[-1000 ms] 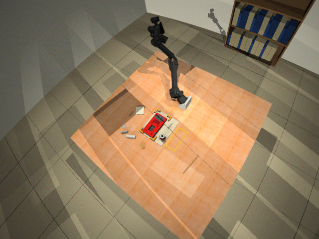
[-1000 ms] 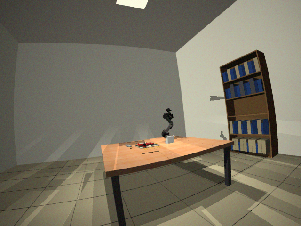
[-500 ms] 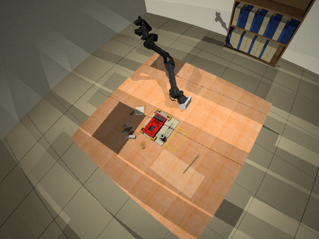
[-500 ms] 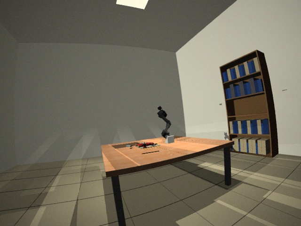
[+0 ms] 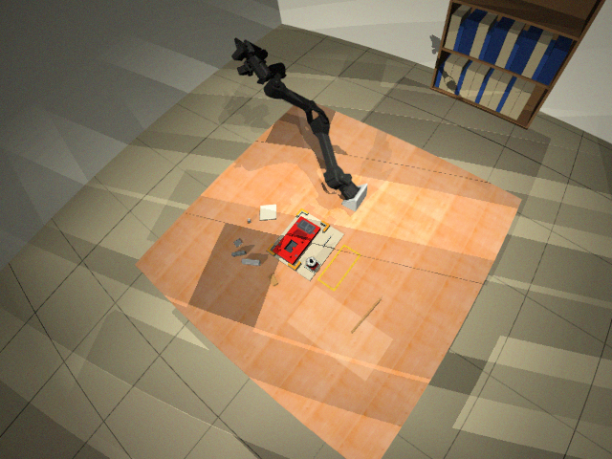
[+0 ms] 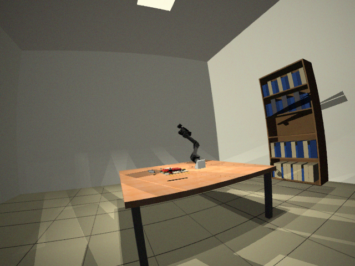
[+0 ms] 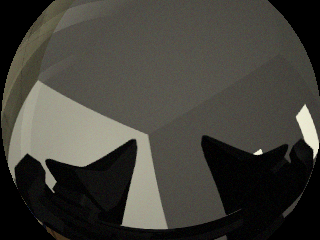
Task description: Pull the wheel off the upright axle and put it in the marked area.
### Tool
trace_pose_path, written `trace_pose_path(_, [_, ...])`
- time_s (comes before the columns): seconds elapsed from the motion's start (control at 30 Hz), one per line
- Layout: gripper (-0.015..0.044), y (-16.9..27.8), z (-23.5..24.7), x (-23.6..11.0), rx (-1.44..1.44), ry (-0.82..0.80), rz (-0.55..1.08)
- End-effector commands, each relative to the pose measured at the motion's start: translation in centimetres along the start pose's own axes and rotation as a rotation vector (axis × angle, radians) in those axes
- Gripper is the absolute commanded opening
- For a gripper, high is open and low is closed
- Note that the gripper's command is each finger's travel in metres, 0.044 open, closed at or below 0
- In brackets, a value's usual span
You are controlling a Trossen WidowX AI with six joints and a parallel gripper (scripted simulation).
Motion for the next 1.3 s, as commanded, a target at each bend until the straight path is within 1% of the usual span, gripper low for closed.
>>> trace_pose_path(0.0, [0.03,-1.7,-3.5,-0.5,-0.036,0.097,-0.059])
trace_pose_path(0.27, [0.03,-4.7,-10.3,-2.3,-0.117,0.308,-0.153])
trace_pose_path(0.57, [0.03,-7.3,-17.7,-6.0,-0.188,0.556,-0.196])
trace_pose_path(0.67, [0.03,-7.6,-19.2,-7.0,-0.219,0.609,-0.18])
trace_pose_path(0.9, [0.03,-9.3,-24.4,-10.6,-0.295,0.814,-0.215])
trace_pose_path(1.03, [0.03,-9.7,-25.7,-11.9,-0.357,0.86,-0.178])
trace_pose_path(1.27, [0.03,-11.2,-30.3,-16.5,-0.436,1.079,-0.194])
Point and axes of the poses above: the point midway between the two fingers, 35 mm back from their tips, its own x axis out along the fingers, its own z axis across the jaws, y = z × x, the point moved 7 cm from there along -x, back along the fingers, and after that the axes turned 2 degrees about x, right-handed, at the moved point
